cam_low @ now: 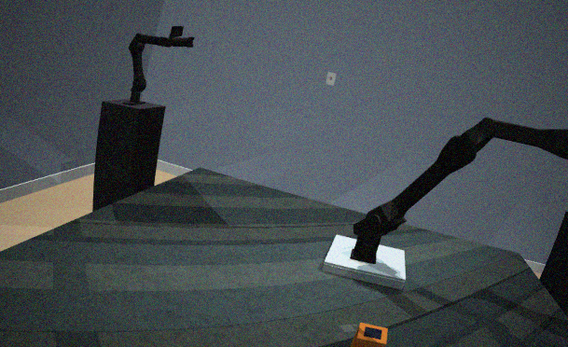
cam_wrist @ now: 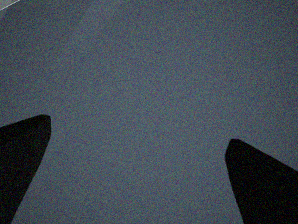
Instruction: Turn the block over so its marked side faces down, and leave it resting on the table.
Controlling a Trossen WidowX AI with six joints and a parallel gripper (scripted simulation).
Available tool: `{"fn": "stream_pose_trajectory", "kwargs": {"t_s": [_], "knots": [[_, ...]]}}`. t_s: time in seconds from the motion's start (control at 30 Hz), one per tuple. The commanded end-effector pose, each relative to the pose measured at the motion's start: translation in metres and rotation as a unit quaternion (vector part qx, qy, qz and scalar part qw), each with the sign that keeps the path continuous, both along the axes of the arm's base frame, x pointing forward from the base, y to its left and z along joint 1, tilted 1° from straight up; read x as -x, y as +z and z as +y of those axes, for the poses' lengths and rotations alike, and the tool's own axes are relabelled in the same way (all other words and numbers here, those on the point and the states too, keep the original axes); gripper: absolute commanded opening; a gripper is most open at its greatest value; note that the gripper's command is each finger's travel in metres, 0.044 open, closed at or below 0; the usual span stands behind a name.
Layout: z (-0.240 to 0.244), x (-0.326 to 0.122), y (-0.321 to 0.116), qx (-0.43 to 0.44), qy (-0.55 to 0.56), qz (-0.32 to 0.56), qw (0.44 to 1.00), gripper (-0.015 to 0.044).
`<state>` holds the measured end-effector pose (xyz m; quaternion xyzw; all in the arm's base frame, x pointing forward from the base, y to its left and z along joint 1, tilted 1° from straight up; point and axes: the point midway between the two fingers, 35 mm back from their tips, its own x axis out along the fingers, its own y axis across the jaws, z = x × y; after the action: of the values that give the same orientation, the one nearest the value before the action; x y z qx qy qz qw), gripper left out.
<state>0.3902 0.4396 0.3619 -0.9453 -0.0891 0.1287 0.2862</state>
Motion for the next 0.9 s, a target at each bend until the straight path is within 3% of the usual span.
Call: {"fn": "stream_pose_trajectory", "kwargs": {"t_s": [0.0,0.3,0.43,0.63,0.87], "knots": [[-0.001,-0.001,-0.001,-0.001,-0.001,0.002,1.000,0.0426],[-0.077,-0.055,-0.054,-0.095,-0.091,0.118,0.984,0.0440],[-0.124,-0.075,-0.088,-0.187,-0.166,0.198,0.948,0.0440],[-0.209,-0.087,-0.145,-0.349,-0.329,0.309,0.821,0.0440],[-0.284,-0.073,-0.187,-0.474,-0.495,0.354,0.637,0.0440]]}}
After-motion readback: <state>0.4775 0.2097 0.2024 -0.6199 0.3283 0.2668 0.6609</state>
